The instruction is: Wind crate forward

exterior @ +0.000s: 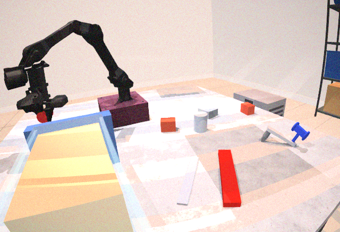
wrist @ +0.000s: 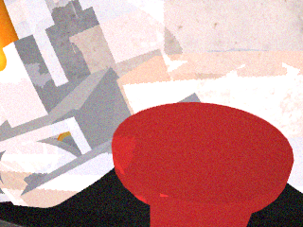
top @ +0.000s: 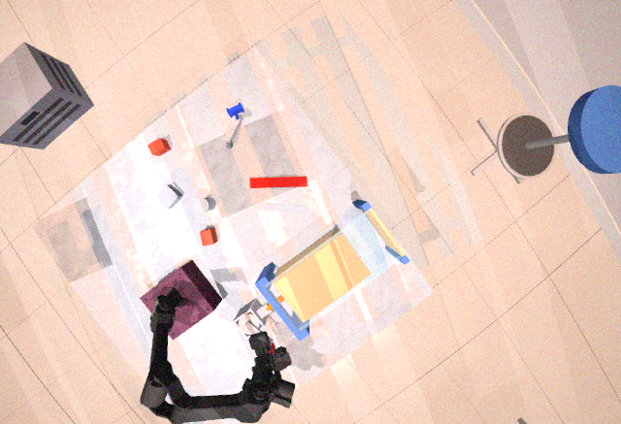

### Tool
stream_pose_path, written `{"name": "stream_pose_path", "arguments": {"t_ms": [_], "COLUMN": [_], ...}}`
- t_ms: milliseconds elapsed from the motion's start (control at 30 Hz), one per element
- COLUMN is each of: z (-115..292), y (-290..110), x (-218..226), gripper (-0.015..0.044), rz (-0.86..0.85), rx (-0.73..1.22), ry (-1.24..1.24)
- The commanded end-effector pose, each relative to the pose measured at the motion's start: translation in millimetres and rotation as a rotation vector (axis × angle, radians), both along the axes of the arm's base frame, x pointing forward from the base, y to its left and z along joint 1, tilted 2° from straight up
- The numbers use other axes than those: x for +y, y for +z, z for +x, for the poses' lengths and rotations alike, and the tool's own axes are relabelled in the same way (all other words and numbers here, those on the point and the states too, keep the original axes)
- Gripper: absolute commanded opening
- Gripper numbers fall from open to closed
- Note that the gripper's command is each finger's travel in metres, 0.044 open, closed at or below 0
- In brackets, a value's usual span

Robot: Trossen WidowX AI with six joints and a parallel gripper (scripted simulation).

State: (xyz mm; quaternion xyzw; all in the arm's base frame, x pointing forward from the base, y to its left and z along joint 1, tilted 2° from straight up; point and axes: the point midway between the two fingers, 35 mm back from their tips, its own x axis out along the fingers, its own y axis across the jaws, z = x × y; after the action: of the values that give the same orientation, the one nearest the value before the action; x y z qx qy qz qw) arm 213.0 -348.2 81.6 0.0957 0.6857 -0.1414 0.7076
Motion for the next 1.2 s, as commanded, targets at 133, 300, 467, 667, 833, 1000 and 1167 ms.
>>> {"name": "stream_pose_path", "arguments": {"t_ms": [133, 300, 467, 667, 833, 1000, 1167], "z": [25.5, 25.5, 25.5, 25.5, 25.5, 27.3, 32.7], "y": [0.9, 0.9, 0.9, 0.9, 0.9, 0.9, 1.1], "x": [14.9, 14.9, 14.9, 14.9, 14.9, 16.2, 20.4], "gripper": [0.0000, 0.0000, 0.0000, 0.0000, 0.0000, 0.0000, 0.0000], "rz": [0.022, 0.022, 0.022, 0.022, 0.022, 0.022, 0.023], "rx": [-0.040, -0.040, -0.040, -0.040, -0.040, -0.040, -0.041], "ry": [0.048, 0.048, 0.048, 0.048, 0.048, 0.048, 0.048]}}
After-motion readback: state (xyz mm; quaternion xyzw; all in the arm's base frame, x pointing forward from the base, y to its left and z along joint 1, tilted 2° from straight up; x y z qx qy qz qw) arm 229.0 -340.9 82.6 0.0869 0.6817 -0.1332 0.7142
